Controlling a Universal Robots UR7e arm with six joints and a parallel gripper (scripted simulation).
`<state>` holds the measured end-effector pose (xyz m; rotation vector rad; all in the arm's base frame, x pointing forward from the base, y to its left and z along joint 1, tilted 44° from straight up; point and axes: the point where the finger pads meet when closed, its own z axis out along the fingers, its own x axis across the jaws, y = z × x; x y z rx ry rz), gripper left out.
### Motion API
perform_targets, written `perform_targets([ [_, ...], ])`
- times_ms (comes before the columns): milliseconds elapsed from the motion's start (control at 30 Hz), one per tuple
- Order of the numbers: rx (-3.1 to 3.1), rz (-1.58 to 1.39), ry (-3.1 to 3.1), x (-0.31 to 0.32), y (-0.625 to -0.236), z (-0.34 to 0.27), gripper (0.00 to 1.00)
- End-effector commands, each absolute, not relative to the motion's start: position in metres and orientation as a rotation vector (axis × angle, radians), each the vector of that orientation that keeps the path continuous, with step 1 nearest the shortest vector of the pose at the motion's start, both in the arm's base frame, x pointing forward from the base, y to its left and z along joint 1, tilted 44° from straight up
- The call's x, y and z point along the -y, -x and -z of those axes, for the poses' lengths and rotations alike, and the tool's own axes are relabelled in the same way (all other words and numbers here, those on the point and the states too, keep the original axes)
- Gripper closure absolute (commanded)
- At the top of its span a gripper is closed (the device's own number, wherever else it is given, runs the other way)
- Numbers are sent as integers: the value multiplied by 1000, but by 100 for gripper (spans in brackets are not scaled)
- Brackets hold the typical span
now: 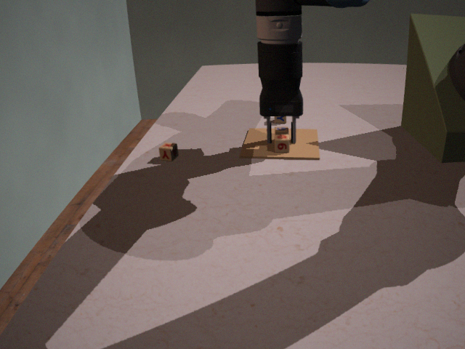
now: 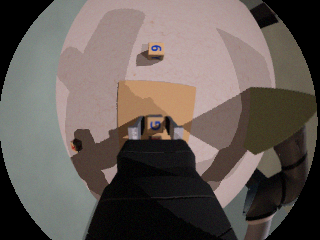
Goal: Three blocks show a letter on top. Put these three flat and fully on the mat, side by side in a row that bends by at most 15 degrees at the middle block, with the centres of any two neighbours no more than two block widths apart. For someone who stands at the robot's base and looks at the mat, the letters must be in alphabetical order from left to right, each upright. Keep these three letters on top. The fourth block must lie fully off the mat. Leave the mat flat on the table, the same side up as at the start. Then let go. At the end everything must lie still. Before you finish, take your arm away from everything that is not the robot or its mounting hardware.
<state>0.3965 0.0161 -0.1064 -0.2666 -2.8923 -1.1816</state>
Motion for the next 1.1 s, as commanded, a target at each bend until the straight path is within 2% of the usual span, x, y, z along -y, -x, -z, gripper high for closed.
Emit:
perform_targets([
  [0, 2894, 1181, 267, -16, -397, 106, 21],
  [367, 2894, 1181, 267, -8, -396, 99, 21],
  [1067, 2894, 1181, 267, 46, -391, 42, 21],
])
